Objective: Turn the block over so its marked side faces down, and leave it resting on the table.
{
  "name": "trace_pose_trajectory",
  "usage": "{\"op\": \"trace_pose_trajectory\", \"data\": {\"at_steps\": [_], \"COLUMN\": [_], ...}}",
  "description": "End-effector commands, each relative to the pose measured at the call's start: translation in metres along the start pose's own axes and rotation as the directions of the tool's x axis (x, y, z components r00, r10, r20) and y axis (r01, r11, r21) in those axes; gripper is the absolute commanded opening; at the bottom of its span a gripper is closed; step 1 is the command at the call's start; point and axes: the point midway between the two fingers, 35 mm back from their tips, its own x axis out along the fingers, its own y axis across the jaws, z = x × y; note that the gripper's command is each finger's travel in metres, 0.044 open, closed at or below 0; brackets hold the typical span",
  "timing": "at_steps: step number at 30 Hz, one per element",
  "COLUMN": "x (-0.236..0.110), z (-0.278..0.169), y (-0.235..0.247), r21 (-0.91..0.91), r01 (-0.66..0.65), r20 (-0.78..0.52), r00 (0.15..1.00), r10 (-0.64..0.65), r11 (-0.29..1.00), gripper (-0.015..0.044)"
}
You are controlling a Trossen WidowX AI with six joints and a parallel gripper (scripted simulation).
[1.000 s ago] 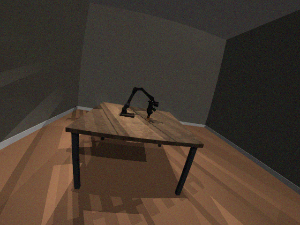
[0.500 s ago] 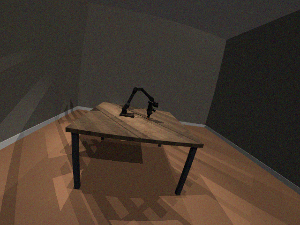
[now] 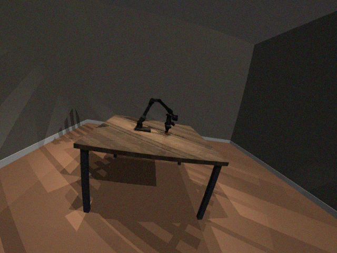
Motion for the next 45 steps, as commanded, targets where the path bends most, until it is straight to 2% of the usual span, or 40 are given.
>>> {"op": "trace_pose_trajectory", "data": {"at_steps": [1, 6, 15, 30, 45], "x": [0.0, -0.021, -0.029, -0.021, -0.018], "z": [0.0, 0.001, 0.0, 0.002, -0.002], "y": [0.0, 0.0, 0.0, -0.001, -0.001], "r21": [0.004, 0.004, 0.004, 0.009, 0.007], "r01": [0.002, 0.002, 0.002, 0.001, 0.001], "r20": [0.001, 0.001, 0.011, 0.237, 0.453], "r00": [1.0, 1.0, 1.0, 0.971, 0.891], "r10": [-0.002, -0.002, -0.002, -0.003, -0.004], "r11": [1.0, 1.0, 1.0, 1.0, 1.0], "gripper": [0.0123, 0.0, 0.0, 0.0, 0.0]}}
